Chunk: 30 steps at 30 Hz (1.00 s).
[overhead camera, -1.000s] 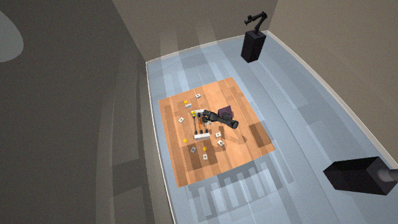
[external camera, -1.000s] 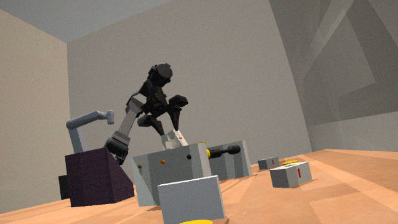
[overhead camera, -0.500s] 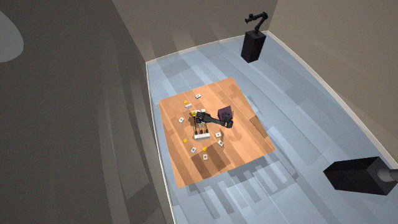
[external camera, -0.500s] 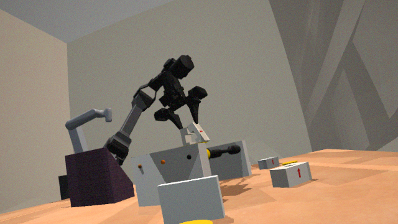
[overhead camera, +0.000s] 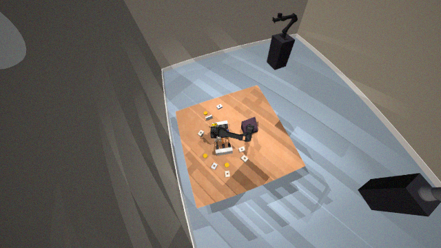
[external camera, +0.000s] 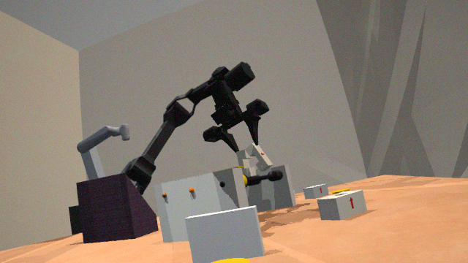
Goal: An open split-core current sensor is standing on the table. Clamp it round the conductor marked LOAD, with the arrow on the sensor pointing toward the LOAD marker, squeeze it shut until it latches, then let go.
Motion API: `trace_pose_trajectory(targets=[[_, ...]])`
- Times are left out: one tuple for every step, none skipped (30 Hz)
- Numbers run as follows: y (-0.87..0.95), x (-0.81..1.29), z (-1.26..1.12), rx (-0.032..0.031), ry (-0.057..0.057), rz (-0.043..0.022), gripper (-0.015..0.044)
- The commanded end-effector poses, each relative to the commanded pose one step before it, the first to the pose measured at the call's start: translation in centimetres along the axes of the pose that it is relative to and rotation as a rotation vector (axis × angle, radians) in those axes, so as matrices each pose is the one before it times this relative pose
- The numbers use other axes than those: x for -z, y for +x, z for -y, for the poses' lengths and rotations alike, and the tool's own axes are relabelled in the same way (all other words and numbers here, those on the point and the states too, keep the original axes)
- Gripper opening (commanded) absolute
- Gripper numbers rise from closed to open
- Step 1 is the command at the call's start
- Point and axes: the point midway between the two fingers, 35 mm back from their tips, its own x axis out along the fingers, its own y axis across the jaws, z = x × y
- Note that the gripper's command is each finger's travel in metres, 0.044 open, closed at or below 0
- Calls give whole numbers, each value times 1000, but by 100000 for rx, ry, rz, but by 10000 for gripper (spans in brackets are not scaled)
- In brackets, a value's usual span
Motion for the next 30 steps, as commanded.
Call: trace_pose_trajectory(targets=[[105,126,-893,-1576,-104,-245,0],[105,-3,-9,-2,-2,6,0],[130,-3,-10,-2,-2,7,0],[152,-3,-11,-2,-3,7,0],[162,-3,-11,-3,-3,7,0],[164,-3,-11,-3,-3,6,0],[164,-2,-10,-3,-3,5,0],[164,-2,-9,-3,-3,4,0],[164,-2,-8,-3,-3,3,0],[163,-1,-7,-3,-3,2,0],[163,-1,-7,-3,-3,1,0],[163,0,-6,-3,-3,0,0],[163,0,-5,-3,-3,-1,0],[163,0,-4,-3,-3,-1,0],[163,1,-3,-3,-3,-2,0],[163,1,-3,-3,-3,-3,0],[163,1,-2,-3,-2,-4,0],[163,2,-1,-3,-2,-5,0],[163,2,0,-3,-2,-6,0],[162,2,1,-3,-2,-7,0],[162,3,1,-3,-2,-8,0],[162,3,2,-3,-2,-9,0],[162,3,3,-3,-2,-10,0],[162,4,4,-3,-2,-11,0],[162,4,5,-3,-2,-12,0],[162,4,6,-3,-2,-13,0],[161,5,6,-3,-2,-14,0],[161,5,7,-3,-2,-14,0],[161,5,8,-3,-2,-15,0],[161,6,9,-3,-2,-16,0]])
